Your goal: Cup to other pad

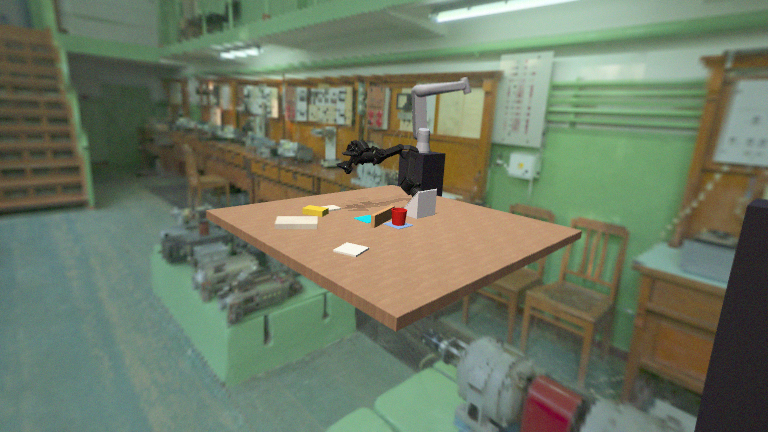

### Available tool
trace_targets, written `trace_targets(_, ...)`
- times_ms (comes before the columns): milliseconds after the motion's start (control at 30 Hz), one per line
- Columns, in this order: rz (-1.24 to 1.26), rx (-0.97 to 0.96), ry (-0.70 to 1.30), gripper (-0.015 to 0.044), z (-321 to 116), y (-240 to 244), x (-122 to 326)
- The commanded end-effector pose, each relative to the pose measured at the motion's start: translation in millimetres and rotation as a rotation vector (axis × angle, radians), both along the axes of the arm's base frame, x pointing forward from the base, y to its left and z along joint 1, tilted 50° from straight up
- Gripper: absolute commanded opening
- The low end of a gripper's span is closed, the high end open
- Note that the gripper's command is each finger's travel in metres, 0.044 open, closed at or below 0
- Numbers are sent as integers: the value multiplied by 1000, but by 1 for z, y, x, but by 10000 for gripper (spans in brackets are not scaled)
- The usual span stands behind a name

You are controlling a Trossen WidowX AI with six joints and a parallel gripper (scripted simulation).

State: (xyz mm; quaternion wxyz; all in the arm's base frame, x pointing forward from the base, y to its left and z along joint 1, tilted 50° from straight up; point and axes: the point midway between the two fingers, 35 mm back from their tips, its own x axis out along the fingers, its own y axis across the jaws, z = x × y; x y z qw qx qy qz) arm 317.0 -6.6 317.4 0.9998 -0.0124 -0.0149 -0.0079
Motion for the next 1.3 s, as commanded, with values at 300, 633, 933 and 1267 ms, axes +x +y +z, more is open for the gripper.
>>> trace_targets(300, -104, 443, 633, 148, -147, 57, 33)
trace_targets(633, -528, 555, 1057, 148, -264, 94, -9)
trace_targets(933, -1052, 348, 1091, 148, -323, 97, -83)
trace_targets(1267, -1246, 176, 925, 148, -328, 90, -109)
